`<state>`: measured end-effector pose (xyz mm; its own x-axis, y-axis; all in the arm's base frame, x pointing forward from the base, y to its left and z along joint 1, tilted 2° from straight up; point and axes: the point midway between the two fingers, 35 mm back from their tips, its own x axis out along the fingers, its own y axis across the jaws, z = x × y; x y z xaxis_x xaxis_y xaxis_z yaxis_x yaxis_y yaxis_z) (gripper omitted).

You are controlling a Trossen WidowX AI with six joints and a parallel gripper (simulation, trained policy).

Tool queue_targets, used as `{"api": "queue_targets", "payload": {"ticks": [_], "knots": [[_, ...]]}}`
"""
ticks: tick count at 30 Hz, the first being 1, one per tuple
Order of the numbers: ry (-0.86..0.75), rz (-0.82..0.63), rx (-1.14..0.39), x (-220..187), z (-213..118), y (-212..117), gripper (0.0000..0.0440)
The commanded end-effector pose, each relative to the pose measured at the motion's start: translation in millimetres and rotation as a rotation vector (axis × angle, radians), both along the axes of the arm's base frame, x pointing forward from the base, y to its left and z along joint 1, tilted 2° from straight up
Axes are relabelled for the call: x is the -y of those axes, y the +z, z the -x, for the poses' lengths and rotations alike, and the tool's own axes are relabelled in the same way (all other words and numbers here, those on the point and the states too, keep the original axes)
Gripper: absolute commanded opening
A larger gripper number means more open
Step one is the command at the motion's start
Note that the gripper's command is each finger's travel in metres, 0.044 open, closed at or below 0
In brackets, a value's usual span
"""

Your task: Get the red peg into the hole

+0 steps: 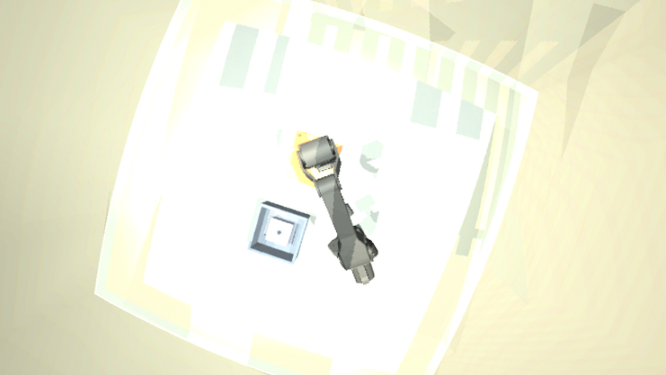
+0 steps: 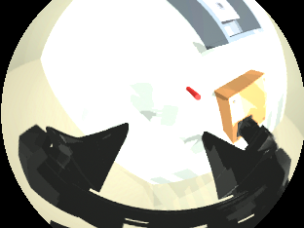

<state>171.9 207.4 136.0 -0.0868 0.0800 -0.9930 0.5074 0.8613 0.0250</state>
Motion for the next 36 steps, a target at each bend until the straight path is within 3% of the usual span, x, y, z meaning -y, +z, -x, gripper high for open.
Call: {"api": "queue_targets", "payload": {"ticks": [1,15,33,36], "knots": [[-0.070,0.088,-0.021,23.0,4.7,-14.7,0.0440],[-0.163,0.228,-0.047,54.8,15.5,-61.6,0.0440],[-0.178,0.243,0.024,62.6,11.7,-136.3,0.0440],[-0.172,0.244,0.030,64.1,11.2,-145.9,0.0417]]}}
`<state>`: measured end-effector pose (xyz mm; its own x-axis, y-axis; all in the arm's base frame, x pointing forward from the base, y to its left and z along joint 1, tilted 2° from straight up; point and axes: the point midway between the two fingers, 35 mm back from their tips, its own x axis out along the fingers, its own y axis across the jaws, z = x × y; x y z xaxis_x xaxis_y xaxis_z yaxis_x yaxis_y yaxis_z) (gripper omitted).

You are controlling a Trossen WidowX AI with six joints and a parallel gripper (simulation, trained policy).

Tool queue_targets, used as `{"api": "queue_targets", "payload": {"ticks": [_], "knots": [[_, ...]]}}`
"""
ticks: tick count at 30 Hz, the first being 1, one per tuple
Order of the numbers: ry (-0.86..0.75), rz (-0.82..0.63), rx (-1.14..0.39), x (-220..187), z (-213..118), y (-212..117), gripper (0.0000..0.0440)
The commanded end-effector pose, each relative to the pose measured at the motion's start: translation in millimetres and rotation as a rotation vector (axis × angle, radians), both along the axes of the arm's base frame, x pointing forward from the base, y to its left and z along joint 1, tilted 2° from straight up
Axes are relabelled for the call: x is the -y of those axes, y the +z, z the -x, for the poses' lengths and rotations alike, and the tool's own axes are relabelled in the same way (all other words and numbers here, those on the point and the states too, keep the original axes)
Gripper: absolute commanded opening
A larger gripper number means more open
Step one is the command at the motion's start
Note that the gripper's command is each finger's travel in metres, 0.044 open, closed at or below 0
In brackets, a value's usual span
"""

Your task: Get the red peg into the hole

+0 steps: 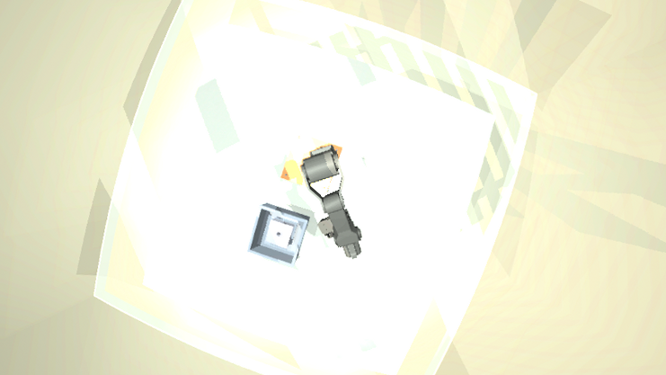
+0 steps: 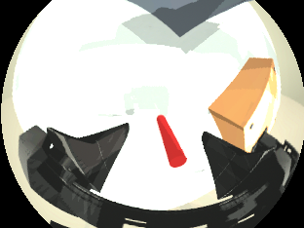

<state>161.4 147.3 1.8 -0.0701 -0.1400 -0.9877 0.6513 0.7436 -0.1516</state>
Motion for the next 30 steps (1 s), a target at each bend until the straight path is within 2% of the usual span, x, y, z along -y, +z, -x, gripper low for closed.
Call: {"api": "queue_targets", "payload": {"ticks": [1,8,16,17,30], "knots": [[0.007,0.012,0.004,4.7,1.3,-15.0,0.0396],[0.007,0.041,-0.025,11.8,7.4,-33.2,0.0214],[0.013,0.084,-0.076,17.5,13.6,-38.8,0.0011],[0.015,0.091,-0.083,18.2,14.4,-39.1,0.0000],[0.062,0.107,0.009,13.3,-13.6,8.1,0.0000]]}}
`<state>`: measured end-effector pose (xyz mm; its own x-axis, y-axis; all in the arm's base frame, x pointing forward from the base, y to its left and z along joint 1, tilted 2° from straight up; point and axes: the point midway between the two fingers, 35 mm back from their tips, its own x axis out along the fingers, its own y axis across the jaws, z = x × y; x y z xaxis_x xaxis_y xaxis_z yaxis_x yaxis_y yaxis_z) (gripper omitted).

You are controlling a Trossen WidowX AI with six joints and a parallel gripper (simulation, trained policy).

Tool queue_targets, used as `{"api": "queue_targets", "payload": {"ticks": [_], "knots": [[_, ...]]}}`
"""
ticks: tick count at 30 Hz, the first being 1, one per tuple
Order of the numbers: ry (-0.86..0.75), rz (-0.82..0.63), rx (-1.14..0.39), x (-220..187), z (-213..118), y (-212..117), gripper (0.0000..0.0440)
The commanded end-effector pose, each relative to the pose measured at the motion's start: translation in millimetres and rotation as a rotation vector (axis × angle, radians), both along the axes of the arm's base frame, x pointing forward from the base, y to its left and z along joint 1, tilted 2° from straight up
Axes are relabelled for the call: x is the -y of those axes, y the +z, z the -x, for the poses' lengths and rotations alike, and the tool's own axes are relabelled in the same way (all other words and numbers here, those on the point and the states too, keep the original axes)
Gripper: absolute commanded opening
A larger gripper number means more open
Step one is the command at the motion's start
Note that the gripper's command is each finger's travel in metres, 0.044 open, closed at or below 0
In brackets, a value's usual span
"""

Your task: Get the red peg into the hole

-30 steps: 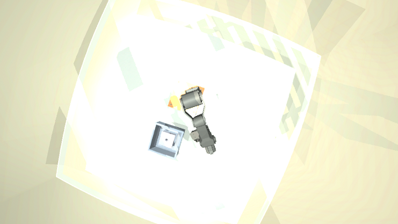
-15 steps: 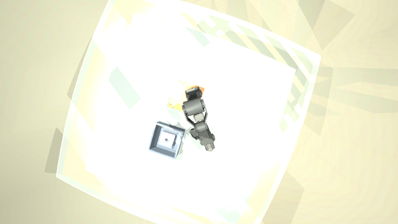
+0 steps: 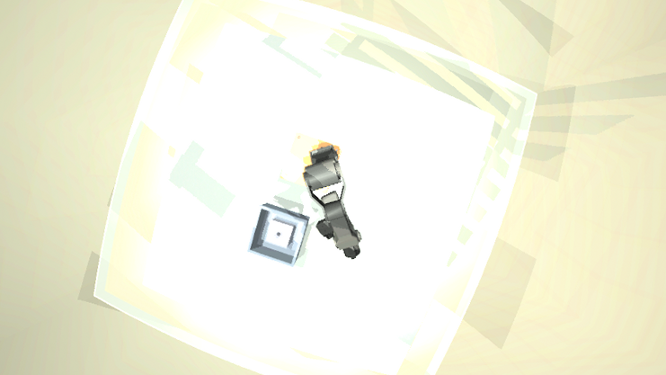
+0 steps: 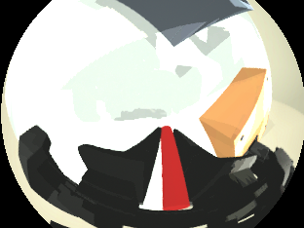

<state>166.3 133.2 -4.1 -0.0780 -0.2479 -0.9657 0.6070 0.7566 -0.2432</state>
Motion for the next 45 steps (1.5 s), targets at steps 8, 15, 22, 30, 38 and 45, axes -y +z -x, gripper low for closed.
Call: {"api": "queue_targets", "payload": {"ticks": [8,15,22,30,38,45], "knots": [[0.000,0.009,0.082,2.7,-26.6,52.1,0.0000],[-0.052,0.014,0.142,10.1,-46.2,82.8,0.0000],[-0.135,0.026,0.199,26.9,-68.8,99.5,0.0000],[-0.224,0.035,0.257,52.3,-98.7,111.0,0.0000],[-0.287,0.044,0.294,84.0,-126.8,112.8,0.0000],[-0.309,0.042,0.308,113.1,-149.6,106.3,0.0000]]}}
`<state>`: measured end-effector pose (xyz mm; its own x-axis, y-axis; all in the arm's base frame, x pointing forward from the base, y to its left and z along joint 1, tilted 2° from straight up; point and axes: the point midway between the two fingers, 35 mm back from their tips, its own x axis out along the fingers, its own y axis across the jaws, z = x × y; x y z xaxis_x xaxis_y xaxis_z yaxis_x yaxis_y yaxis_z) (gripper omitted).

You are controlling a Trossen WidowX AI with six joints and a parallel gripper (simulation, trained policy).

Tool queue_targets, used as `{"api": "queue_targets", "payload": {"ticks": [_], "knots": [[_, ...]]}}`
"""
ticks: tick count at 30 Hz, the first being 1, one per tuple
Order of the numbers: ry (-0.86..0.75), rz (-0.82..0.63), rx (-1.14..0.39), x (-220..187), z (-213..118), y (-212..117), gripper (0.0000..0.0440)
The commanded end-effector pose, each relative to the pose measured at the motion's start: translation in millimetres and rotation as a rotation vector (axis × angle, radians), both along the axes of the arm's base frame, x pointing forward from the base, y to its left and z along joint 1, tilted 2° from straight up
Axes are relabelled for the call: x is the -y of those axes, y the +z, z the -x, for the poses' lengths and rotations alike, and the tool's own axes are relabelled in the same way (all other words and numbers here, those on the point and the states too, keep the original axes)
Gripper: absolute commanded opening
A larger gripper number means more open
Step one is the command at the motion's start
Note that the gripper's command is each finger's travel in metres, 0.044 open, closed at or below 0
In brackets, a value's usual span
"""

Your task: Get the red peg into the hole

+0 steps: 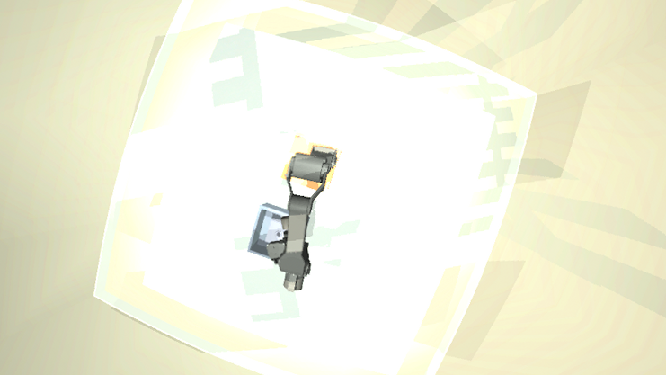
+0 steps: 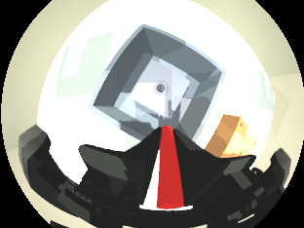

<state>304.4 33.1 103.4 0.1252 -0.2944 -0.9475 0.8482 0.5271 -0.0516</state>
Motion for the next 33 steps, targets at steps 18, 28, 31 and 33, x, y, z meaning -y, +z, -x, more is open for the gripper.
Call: {"api": "queue_targets", "payload": {"ticks": [18,28,31,33], "knots": [[0.095,-0.073,-0.020,58.1,-44.7,-40.8,0.0000],[0.164,-0.135,-0.089,60.4,-42.0,-69.0,0.0147],[0.184,-0.137,-0.087,65.3,-48.0,-67.9,0.0160],[0.195,-0.139,-0.083,67.8,-53.2,-65.2,0.0182]]}}
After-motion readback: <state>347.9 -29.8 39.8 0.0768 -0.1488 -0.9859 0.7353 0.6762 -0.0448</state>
